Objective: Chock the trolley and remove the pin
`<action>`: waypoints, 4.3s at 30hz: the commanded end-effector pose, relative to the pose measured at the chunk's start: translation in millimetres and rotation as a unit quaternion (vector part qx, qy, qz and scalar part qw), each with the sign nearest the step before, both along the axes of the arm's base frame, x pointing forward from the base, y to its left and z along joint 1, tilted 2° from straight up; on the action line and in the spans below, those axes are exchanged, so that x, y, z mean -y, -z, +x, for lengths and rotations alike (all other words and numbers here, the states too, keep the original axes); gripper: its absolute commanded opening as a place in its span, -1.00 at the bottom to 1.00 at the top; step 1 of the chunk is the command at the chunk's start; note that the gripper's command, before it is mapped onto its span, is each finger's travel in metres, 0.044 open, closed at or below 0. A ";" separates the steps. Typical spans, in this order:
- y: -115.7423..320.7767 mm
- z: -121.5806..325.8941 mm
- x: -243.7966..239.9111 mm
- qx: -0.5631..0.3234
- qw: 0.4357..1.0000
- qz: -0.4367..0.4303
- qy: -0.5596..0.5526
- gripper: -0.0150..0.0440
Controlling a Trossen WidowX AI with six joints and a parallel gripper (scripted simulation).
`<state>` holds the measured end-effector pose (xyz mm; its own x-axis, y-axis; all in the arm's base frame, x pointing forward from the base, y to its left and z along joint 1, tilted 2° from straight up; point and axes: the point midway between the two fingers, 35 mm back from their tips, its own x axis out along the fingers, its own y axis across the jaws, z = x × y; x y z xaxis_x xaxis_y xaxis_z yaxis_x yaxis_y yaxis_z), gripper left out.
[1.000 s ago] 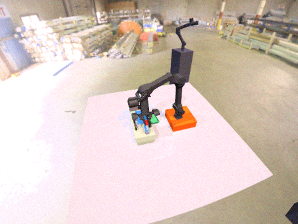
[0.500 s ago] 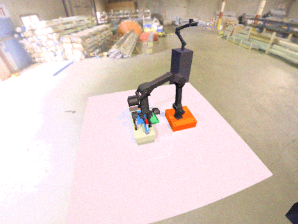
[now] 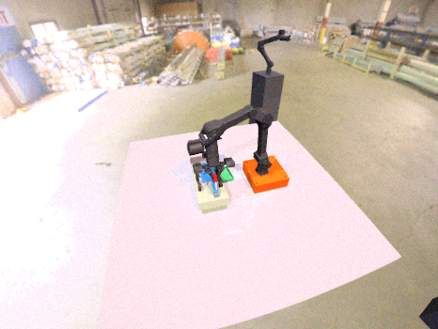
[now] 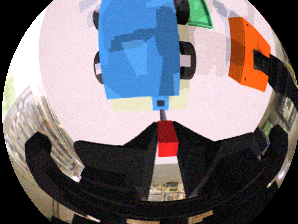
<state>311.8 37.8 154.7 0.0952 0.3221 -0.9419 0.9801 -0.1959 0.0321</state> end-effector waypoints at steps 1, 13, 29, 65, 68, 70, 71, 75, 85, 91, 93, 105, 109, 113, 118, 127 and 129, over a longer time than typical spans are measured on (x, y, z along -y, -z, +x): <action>-2.7 2.3 -8.3 0.003 1.000 0.002 0.000 -0.49; -7.9 6.9 -26.2 0.004 1.000 0.003 0.000 -0.49; -2.9 -41.2 -37.0 0.002 1.000 0.003 0.000 -0.49; 15.8 -85.8 32.5 0.000 1.000 0.000 0.000 -0.49; 18.0 -87.5 43.5 0.000 1.000 0.000 0.000 -0.49; 19.5 -88.8 50.9 0.000 1.000 -0.001 0.000 -0.49; 20.2 -89.5 54.6 0.000 1.000 -0.001 0.000 -0.49; 23.4 -92.3 69.3 -0.001 1.000 -0.002 0.000 -0.49; 31.8 -100.1 104.9 -0.001 1.000 -0.003 0.000 -0.49; 37.5 -105.6 126.5 -0.001 1.000 -0.004 0.000 -0.49; 39.7 -107.9 134.8 -0.001 1.000 -0.004 0.000 -0.49; 49.8 -119.7 181.9 -0.002 1.000 -0.006 0.000 -0.49; 49.9 -119.9 182.7 -0.003 1.000 -0.006 0.002 -0.49; 49.8 -120.1 181.9 -0.017 0.999 -0.012 0.046 -0.49; 49.7 -120.2 180.6 -0.038 0.992 -0.021 0.119 -0.49; 49.6 -120.1 178.5 -0.074 0.966 -0.035 0.247 -0.49; 49.6 -120.0 178.0 -0.081 0.957 -0.038 0.274 -0.49</action>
<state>192.2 -141.5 104.7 0.0835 0.2125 -0.9736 0.7685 -0.6356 -0.0728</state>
